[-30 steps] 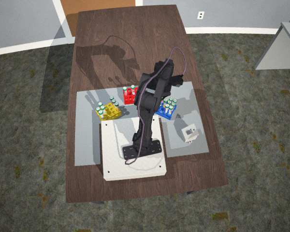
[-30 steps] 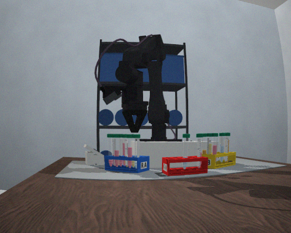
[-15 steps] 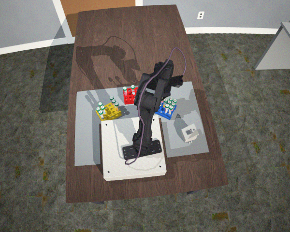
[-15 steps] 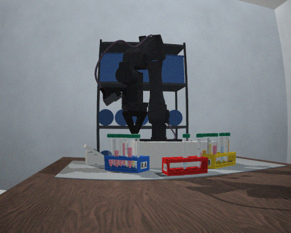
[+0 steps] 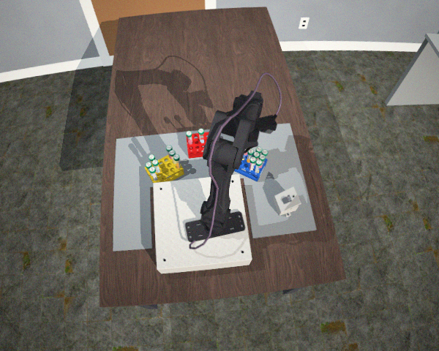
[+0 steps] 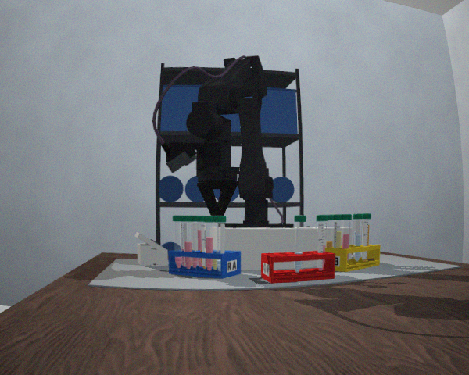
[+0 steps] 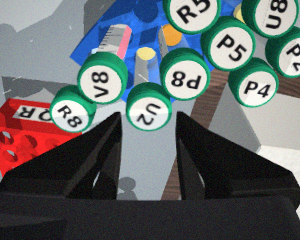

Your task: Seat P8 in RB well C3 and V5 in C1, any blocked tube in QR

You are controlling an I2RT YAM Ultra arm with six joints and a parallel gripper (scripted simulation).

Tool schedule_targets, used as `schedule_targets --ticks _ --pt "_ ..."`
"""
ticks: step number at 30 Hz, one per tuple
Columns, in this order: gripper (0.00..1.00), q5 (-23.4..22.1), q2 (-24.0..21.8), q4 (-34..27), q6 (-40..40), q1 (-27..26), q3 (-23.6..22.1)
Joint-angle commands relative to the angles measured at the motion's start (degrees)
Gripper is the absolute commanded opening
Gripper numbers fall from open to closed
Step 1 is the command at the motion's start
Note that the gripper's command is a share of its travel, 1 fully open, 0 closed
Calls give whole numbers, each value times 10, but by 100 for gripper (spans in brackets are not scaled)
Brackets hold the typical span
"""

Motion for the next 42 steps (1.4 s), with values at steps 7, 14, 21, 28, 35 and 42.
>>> schedule_targets --ticks 7,14,21,28,35,42 --pt "30 0 -6 17 0 -3 -15" --pt "30 0 8 23 0 -3 -20" --pt "30 0 0 19 0 -1 -9" --pt "0 0 0 19 0 -1 -9" --pt "0 0 0 19 0 -1 -9" --pt "0 0 0 19 0 -1 -9"
